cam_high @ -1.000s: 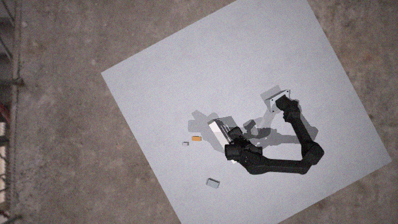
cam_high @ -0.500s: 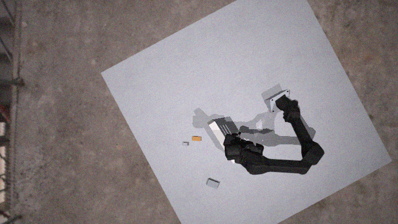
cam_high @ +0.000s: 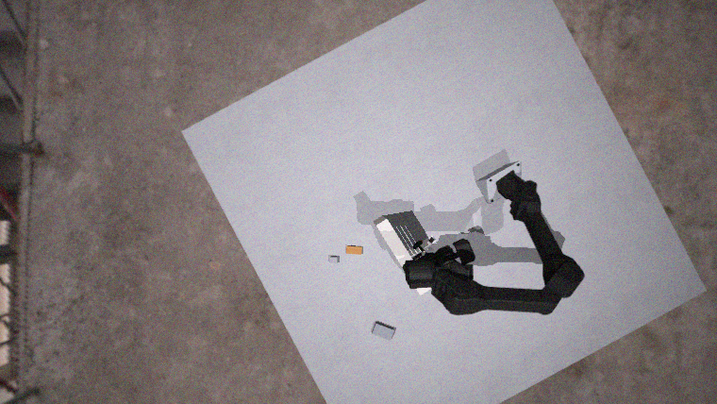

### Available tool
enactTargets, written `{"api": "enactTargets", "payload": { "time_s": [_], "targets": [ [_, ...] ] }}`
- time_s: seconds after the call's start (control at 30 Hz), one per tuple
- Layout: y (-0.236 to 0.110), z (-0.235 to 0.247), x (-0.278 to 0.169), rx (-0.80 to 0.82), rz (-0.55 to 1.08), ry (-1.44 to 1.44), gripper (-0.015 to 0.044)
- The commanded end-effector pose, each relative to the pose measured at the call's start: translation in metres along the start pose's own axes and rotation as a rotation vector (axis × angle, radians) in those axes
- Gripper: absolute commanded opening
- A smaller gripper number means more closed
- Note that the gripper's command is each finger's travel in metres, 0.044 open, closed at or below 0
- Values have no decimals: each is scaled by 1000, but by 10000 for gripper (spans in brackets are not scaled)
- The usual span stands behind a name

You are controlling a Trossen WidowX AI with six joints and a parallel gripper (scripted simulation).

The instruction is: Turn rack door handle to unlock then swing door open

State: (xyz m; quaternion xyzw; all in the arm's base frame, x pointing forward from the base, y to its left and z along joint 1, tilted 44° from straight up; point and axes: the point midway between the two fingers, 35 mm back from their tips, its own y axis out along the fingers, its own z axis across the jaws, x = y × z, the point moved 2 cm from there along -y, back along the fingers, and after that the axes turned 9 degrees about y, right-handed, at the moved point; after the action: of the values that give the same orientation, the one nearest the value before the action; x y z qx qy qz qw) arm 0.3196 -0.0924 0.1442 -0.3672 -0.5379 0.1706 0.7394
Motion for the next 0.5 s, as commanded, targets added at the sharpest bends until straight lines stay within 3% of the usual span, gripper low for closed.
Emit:
{"api": "enactTargets", "payload": {
  "time_s": [0.0,0.23,0.47],
  "targets": [
    [1,0,-1,3,0,-181,15],
    [1,0,-1,3,-1,-493,15],
    [1,0,-1,3,-1,-501,15]
  ]
}}
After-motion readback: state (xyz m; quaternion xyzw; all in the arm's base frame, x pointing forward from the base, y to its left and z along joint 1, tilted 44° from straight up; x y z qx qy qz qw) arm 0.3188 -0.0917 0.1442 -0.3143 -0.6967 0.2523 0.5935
